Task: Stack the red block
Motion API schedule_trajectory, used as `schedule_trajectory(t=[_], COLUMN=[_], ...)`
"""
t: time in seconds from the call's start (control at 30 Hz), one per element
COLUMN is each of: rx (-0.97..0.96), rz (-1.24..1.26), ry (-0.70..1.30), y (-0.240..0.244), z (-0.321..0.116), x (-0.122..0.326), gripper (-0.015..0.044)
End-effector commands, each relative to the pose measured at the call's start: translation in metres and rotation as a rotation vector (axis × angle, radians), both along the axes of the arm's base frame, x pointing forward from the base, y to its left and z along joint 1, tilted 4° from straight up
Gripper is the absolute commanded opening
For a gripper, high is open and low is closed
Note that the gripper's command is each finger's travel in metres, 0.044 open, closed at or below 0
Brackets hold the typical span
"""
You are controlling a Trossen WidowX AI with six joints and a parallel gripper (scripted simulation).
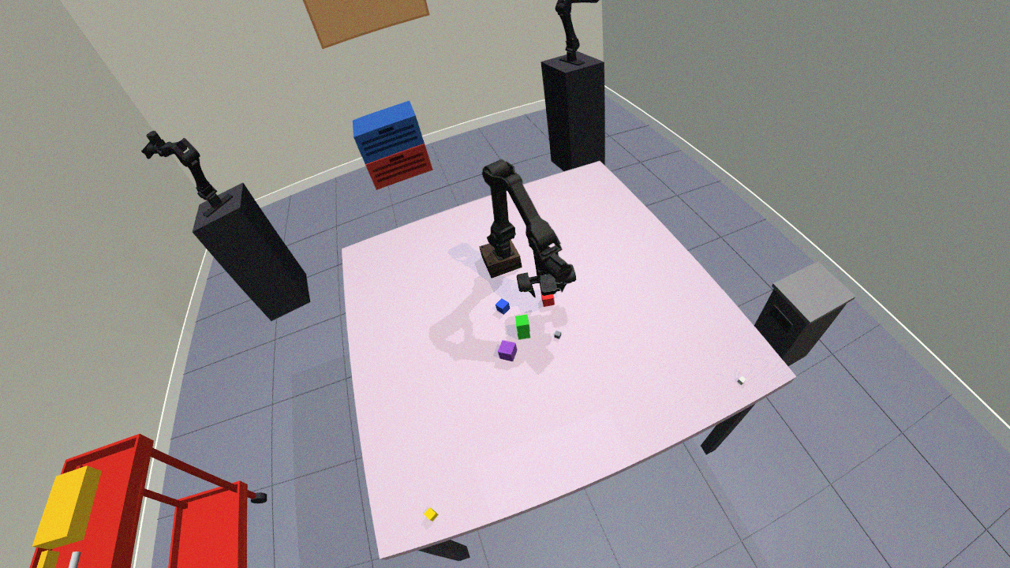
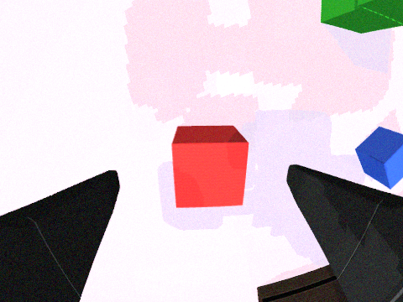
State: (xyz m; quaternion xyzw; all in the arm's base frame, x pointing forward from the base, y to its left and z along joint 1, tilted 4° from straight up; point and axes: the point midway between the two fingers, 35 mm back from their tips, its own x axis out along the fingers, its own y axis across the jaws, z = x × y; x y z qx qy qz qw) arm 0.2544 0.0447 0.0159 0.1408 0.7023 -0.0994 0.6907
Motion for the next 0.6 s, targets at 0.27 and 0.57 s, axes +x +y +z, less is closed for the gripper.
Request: schedule_trajectory(t=[0.27,0.57], rx=[-0.006,-0.006], rz=[-0.004,-0.004], ry=[0.013,0.013], y=[0.0,0.001], z=[-0.022,-0.036], x=[-0.004,-0.005], gripper=[0.044,0.044])
